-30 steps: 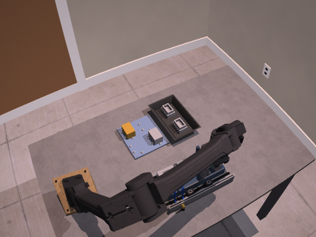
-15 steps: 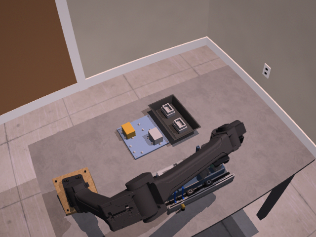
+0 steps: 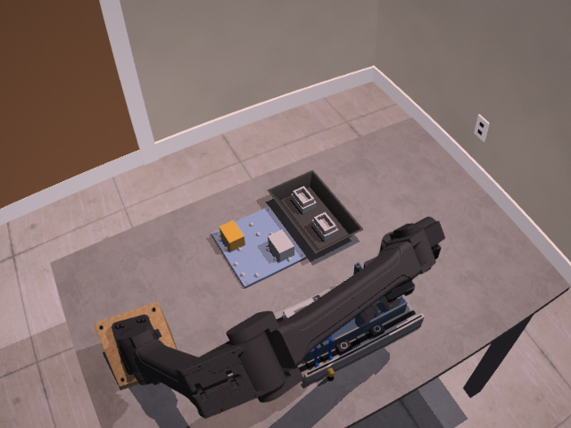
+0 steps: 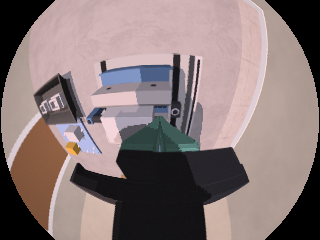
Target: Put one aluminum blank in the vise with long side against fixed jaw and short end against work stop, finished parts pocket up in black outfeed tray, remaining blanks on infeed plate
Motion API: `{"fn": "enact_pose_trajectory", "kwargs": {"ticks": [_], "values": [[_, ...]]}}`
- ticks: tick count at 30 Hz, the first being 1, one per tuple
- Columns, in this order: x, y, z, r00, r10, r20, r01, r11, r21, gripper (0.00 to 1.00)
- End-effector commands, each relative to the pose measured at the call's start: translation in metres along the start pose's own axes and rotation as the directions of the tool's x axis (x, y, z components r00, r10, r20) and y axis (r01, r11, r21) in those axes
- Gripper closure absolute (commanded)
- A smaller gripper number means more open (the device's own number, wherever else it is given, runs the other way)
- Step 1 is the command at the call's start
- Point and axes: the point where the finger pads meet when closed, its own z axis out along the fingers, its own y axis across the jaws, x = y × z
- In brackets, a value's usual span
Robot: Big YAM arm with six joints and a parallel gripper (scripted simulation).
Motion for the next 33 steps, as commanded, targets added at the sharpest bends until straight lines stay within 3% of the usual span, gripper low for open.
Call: {"fn": "enact_pose_trajectory", "kwargs": {"ticks": [1,19,26,33], "values": [[-0.005,0.027,-0.008,0.999,-0.022,0.025,0.022,1.0,-0.004,1.0],[-0.005,0.022,-0.009,0.999,-0.025,0.028,0.025,1.0,-0.004,1.0],[-0.01,0.002,-0.018,0.999,-0.012,0.049,0.012,1.0,-0.005,1.0],[-0.013,-0.038,-0.019,0.999,0.017,0.051,-0.017,1.0,-0.005,1.0]]}}
